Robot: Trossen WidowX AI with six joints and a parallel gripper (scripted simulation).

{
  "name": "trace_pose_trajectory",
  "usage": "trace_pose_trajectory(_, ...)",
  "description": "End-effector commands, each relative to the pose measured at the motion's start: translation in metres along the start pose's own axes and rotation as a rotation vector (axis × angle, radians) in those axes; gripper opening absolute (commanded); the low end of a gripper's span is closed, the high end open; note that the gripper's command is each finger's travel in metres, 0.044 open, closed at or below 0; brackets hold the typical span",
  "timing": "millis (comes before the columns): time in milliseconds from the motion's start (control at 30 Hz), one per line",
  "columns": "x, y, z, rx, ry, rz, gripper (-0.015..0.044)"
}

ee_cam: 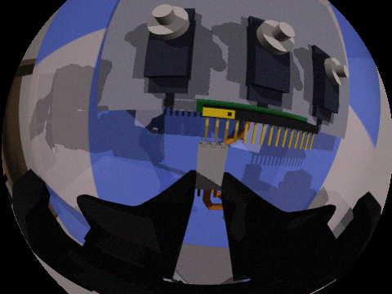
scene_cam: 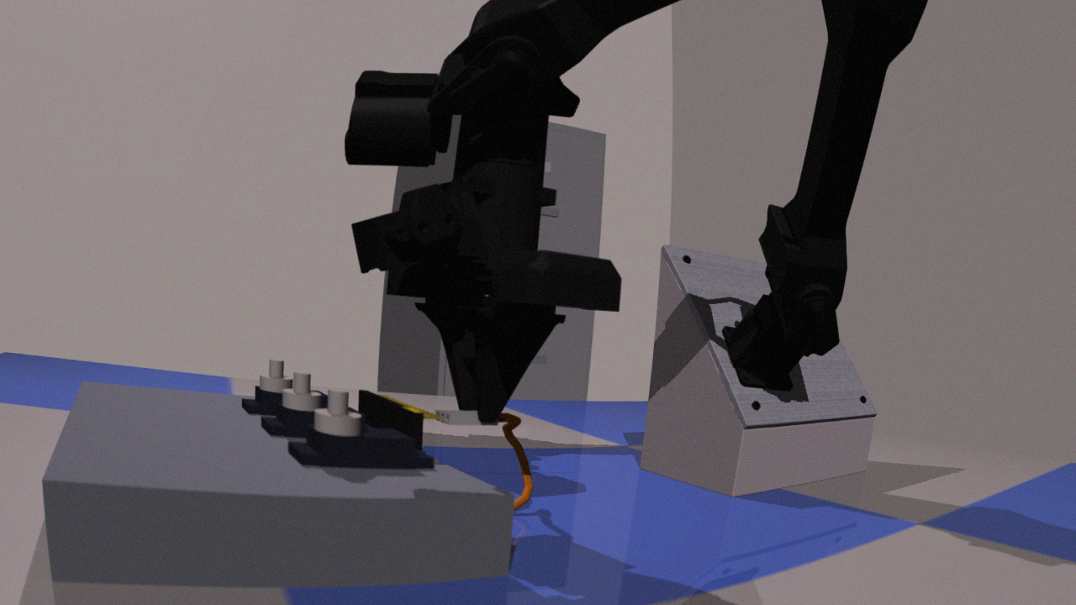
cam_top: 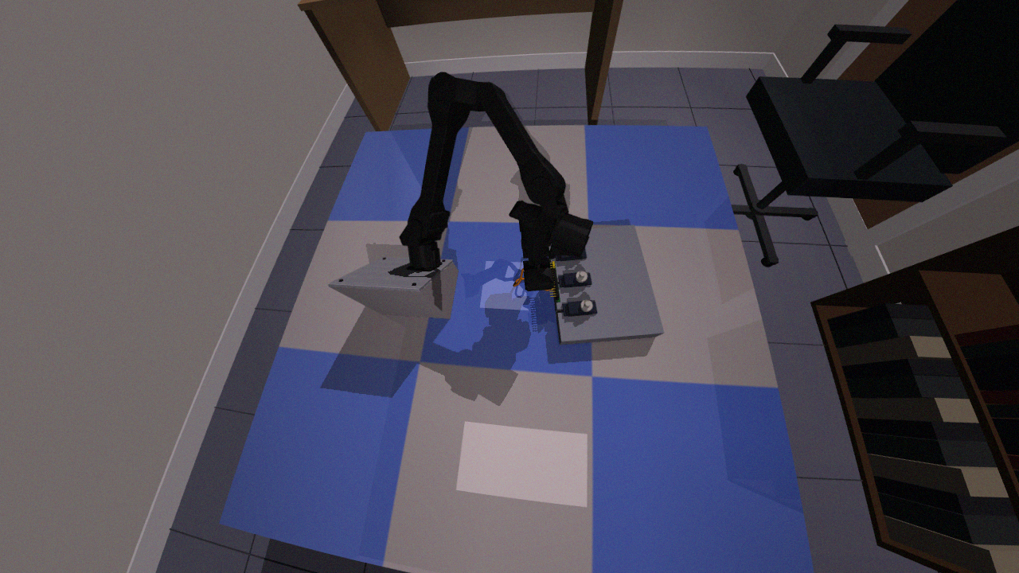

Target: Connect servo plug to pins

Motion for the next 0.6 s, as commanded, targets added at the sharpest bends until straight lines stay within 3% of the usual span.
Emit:
trace_pose_trajectory(0,-0.0008,0.0019,-0.0004,-0.002,0.005,0.005,0.0)
trace_pose_trajectory(567,0.0016,0.0109,-0.0009,-0.002,0.005,0.005,0.0)
Point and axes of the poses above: the point midway between the two fingers, 35 mm back from their tips, its own z axis out along the fingers, its own x axis across the jaws, y = z × x, the point moved 10 cm from there along -z, back along the fingers, and after that the axes turned 9 degrees about z, right-handed, at the moved point
